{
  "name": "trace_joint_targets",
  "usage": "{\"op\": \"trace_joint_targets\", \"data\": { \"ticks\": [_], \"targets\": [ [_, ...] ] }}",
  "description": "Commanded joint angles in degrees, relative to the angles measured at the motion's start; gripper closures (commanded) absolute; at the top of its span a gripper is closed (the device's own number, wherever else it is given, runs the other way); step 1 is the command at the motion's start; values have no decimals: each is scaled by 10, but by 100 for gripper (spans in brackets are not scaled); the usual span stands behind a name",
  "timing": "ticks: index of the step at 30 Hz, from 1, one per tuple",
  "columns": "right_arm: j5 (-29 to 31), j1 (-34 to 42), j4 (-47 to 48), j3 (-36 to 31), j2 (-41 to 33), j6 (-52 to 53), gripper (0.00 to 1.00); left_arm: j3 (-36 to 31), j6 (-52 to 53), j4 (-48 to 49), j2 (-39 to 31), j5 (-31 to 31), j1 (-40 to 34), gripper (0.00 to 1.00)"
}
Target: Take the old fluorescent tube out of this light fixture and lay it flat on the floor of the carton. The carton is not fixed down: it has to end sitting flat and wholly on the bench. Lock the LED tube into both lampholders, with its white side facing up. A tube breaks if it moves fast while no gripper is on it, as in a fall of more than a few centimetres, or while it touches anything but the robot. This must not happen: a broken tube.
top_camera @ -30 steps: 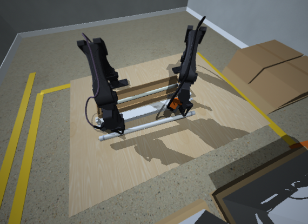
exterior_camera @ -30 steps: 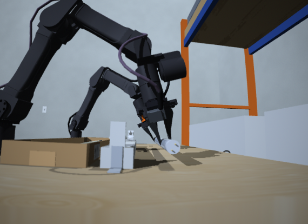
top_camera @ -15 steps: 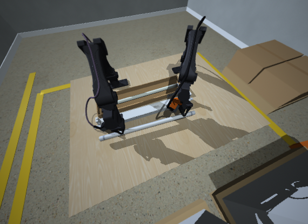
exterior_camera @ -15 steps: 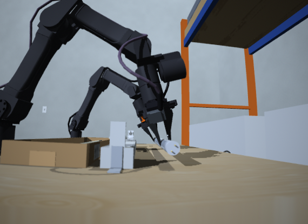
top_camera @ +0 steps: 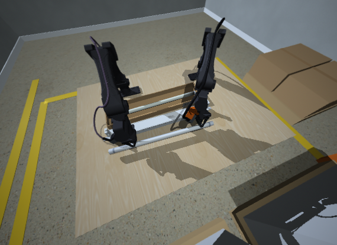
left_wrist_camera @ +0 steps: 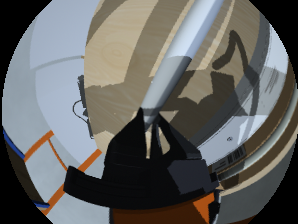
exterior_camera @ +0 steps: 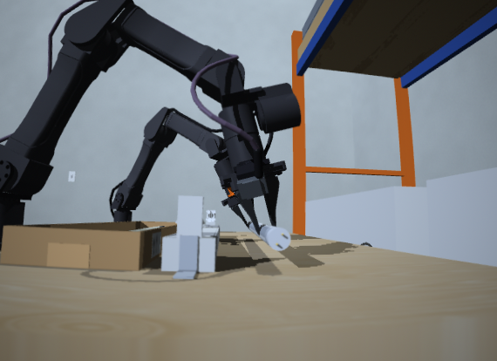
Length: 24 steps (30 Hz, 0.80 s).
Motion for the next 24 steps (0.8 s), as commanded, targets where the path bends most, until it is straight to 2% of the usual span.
{"op": "trace_joint_targets", "data": {
  "ticks": [1,18,24],
  "targets": [
    [10,3,-15,24,-7,4,89,17,-5,11,-23,-5,-2,89],
    [11,6,-18,26,6,4,89,18,-5,11,-21,-5,-3,89],
    [11,6,-17,25,-14,4,89,18,-5,11,-21,-5,-4,89]
  ]
}}
